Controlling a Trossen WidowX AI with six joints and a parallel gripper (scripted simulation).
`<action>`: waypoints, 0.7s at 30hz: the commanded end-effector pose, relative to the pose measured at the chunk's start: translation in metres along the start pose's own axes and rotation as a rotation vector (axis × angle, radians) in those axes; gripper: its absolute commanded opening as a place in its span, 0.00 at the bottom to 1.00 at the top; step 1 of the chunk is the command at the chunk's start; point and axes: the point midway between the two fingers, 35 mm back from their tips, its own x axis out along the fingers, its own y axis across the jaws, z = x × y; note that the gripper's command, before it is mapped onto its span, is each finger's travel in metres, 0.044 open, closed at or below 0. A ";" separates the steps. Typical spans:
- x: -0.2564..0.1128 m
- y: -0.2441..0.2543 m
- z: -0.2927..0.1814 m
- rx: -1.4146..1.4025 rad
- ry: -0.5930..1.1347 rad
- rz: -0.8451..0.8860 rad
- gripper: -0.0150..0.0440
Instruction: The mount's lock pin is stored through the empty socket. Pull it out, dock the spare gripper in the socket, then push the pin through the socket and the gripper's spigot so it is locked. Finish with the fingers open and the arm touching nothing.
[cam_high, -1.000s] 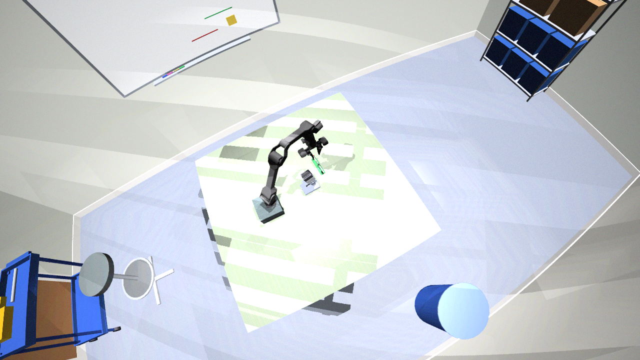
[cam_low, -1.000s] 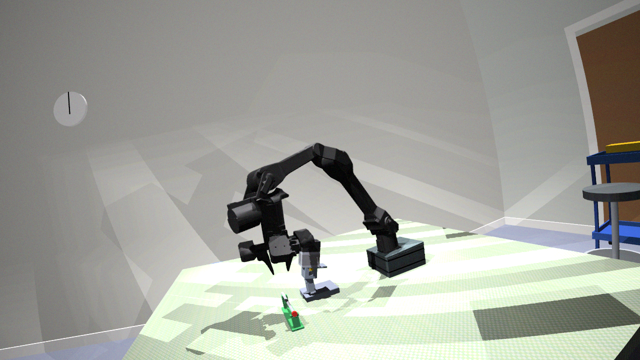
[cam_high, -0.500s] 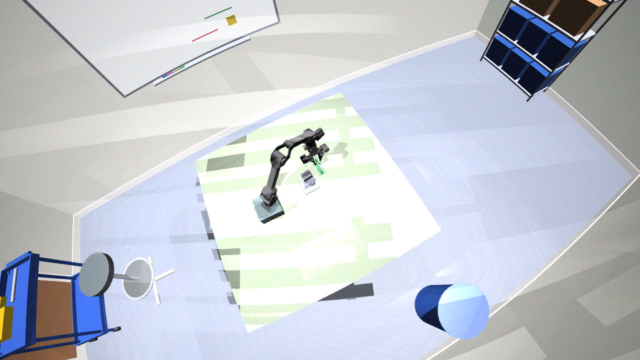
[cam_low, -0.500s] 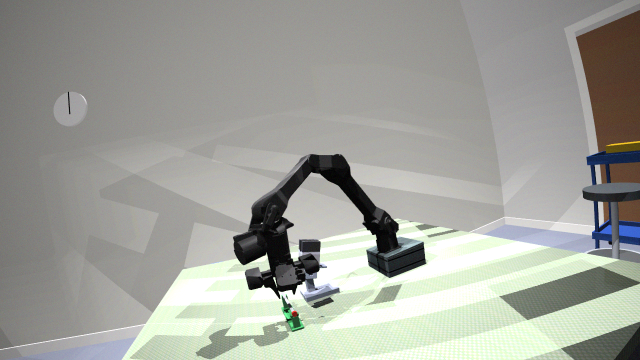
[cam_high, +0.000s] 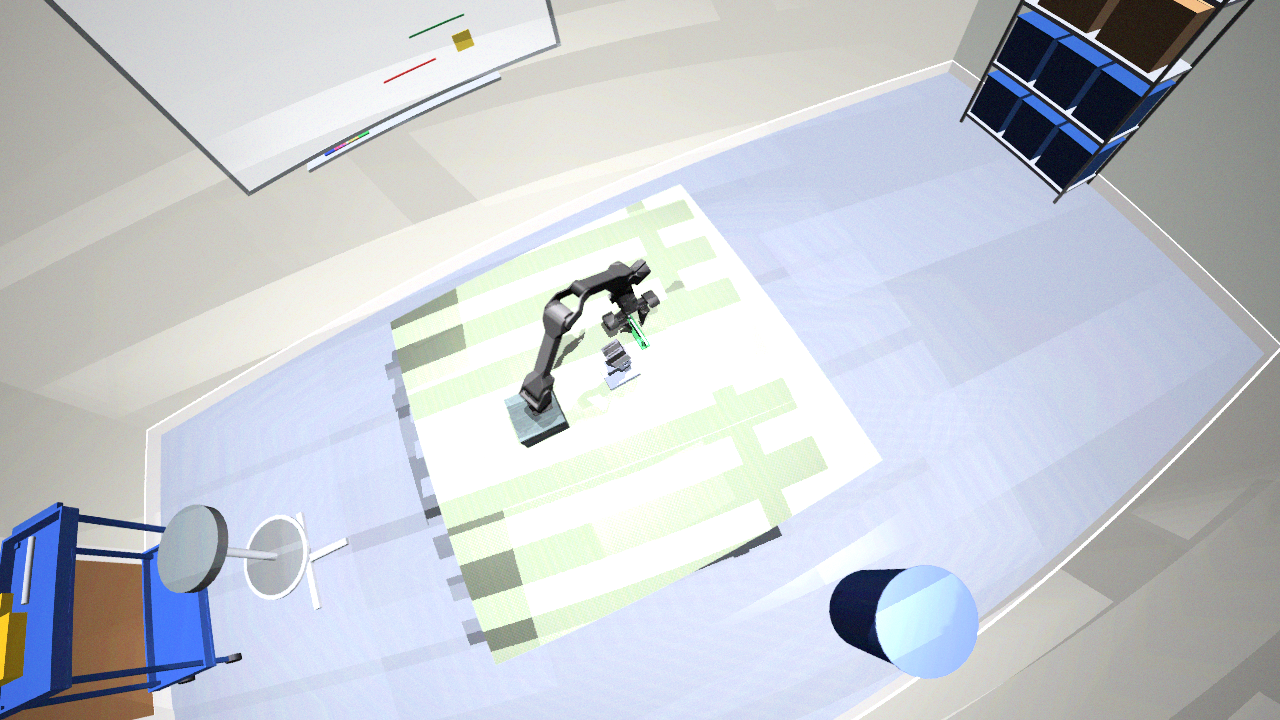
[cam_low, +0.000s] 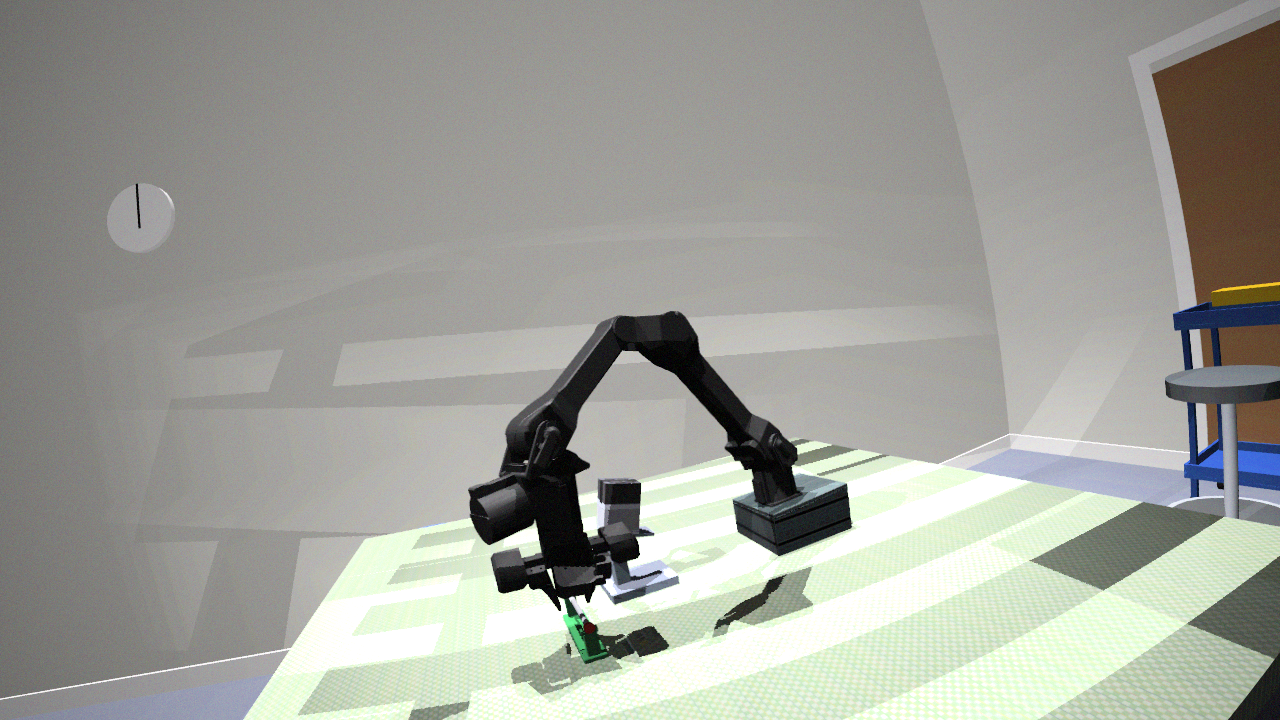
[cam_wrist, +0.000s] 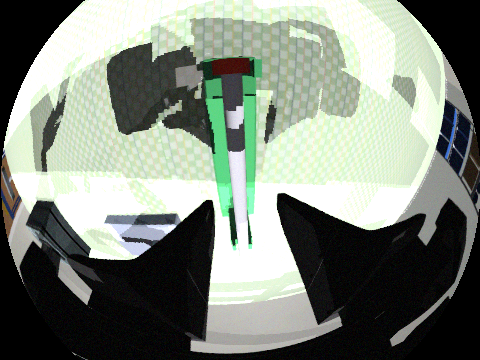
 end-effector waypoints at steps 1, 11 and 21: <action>0.009 0.002 0.002 -0.007 0.001 0.010 0.56; 0.025 0.003 0.006 -0.007 0.001 0.010 0.56; 0.034 0.003 0.007 -0.007 0.001 0.010 0.56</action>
